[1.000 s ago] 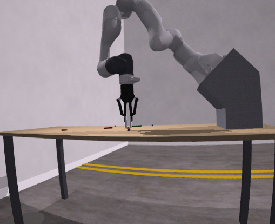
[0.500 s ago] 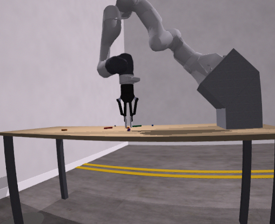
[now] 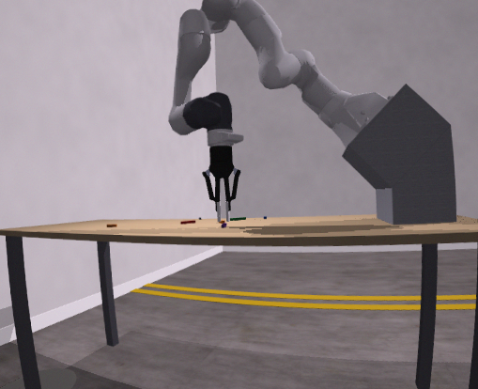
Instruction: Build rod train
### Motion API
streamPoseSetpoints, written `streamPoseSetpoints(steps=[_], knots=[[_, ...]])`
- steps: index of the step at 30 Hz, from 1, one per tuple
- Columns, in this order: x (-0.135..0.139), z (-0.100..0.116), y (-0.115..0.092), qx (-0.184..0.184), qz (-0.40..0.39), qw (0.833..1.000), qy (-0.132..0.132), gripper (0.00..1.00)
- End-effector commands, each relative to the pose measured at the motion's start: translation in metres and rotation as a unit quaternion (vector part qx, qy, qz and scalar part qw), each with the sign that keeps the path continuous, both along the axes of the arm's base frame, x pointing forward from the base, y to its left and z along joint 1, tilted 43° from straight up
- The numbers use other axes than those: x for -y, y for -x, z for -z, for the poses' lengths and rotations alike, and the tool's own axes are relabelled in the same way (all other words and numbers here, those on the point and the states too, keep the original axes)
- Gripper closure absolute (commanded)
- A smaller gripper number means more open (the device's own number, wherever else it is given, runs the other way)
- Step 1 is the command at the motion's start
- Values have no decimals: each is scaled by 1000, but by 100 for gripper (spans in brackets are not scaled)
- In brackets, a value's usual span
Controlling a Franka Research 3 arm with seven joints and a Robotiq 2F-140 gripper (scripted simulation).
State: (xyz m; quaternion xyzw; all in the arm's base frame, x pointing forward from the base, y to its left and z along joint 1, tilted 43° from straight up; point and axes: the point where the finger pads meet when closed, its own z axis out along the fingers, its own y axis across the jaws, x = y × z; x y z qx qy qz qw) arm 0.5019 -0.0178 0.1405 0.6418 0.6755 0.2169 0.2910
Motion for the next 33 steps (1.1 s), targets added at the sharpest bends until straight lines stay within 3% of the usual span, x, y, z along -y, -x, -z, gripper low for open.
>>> streamPoseSetpoints(steps=[1,33], knots=[[0,0,0,0,-1,1000,1,77],[1,10,-9,0,-1,1000,1,77]])
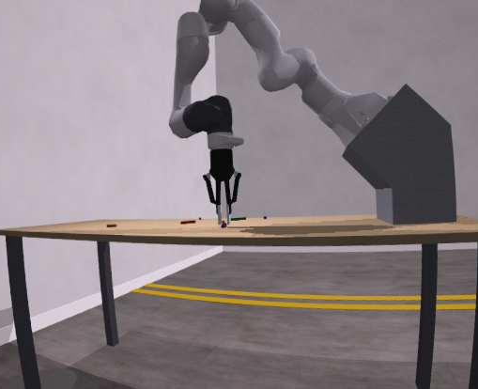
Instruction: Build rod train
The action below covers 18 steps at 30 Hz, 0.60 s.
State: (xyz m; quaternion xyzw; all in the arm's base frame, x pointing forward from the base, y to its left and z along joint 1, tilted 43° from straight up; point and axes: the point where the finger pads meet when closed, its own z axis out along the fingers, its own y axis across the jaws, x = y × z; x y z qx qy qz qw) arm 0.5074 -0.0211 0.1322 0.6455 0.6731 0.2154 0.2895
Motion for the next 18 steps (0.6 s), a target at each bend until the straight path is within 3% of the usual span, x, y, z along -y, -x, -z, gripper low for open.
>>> streamPoseSetpoints(steps=[1,18], knots=[[-2,2,-4,2,-5,1000,2,77],[-2,4,-6,2,-5,1000,2,77]])
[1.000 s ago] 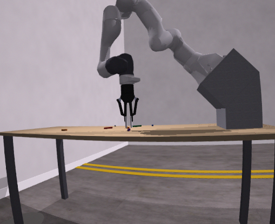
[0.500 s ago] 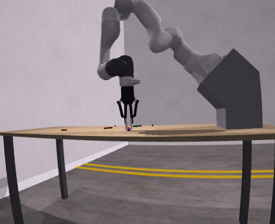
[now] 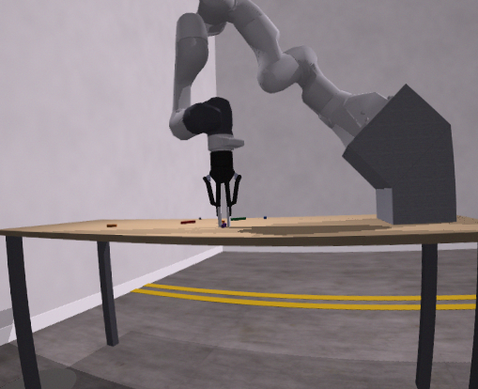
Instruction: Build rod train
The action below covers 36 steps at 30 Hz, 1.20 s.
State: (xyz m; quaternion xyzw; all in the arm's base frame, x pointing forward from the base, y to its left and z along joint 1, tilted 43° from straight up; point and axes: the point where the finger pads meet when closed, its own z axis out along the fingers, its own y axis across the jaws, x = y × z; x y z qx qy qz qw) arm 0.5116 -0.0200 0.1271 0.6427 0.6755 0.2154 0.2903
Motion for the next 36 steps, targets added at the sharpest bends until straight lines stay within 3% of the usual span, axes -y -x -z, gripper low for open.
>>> streamPoseSetpoints(steps=[1,28,29,36], knots=[[-1,-1,-1,2,-2,1000,1,77],[-1,-1,-1,2,-2,1000,1,77],[-1,-1,-1,2,-2,1000,1,88],[-1,-1,-1,2,-2,1000,1,88]])
